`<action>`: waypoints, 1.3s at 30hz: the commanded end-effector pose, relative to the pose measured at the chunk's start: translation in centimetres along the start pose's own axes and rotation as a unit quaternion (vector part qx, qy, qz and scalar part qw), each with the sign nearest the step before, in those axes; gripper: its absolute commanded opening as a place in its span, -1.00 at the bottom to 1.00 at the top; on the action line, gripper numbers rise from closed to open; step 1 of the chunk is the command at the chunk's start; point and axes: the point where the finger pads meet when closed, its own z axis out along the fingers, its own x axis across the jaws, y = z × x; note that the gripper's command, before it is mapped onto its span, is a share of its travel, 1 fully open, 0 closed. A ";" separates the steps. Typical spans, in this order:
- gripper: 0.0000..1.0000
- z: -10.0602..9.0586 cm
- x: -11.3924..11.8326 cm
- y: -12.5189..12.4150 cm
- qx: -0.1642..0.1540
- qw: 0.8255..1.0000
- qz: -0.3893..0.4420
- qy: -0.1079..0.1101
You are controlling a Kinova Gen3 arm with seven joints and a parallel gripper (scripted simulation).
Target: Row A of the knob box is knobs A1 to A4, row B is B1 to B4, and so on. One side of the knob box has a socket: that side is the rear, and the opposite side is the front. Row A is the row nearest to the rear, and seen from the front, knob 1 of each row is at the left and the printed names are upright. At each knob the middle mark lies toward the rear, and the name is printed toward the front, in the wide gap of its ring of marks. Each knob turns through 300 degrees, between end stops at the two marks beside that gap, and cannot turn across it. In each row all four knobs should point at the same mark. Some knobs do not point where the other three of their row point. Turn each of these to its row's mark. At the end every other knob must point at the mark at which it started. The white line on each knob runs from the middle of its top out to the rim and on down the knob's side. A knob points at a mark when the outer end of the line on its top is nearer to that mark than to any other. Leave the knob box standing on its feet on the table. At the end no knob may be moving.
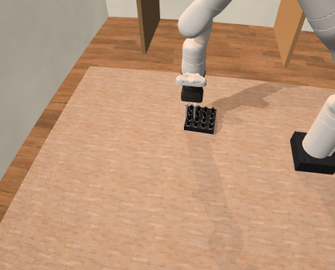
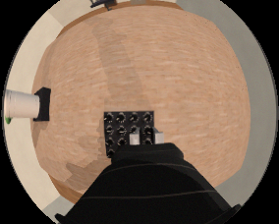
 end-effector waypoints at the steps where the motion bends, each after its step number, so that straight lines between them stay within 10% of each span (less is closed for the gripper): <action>1: -0.07 -0.7 0.3 0.0 -0.001 1.000 -0.001 0.005; 39: -0.07 -3.2 0.3 -0.1 0.000 1.000 0.012 0.004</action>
